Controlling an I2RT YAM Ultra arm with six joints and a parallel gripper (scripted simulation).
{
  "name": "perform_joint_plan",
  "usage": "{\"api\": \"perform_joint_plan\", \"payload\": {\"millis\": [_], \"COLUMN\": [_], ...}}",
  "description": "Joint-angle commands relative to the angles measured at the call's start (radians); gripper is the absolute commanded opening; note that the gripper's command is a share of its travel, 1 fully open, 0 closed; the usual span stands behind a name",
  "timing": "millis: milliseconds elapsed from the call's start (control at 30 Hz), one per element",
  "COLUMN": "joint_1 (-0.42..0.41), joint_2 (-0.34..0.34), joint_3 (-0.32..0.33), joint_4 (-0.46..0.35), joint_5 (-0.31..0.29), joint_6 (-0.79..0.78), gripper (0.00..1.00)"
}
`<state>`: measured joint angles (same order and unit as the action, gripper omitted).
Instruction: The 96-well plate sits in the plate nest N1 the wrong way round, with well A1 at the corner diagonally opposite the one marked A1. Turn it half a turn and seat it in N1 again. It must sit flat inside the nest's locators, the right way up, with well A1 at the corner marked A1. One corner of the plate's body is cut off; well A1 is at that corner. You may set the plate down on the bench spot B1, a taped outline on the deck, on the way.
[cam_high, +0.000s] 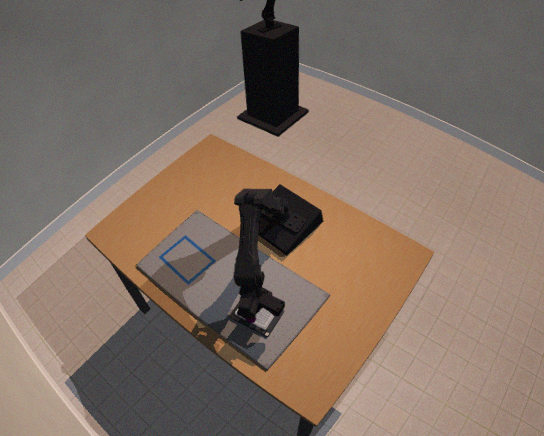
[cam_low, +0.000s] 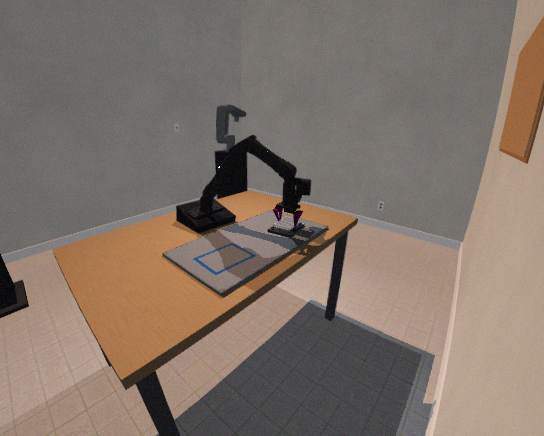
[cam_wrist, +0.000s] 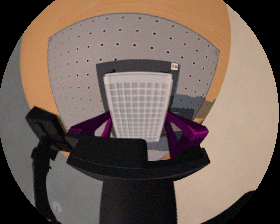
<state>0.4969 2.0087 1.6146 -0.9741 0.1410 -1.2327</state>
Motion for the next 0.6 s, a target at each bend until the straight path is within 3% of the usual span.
{"api": "perform_joint_plan", "payload": {"millis": [0, 567], "joint_1": [-0.006, -0.012], "joint_2": [-0.029, -0.031], "joint_3": [-0.017, -0.023], "joint_4": [0.019, 0.031], "joint_5": [-0.011, -0.012], "joint_6": [-0.007, -0.008], "gripper": [0.00, 0.00]}}
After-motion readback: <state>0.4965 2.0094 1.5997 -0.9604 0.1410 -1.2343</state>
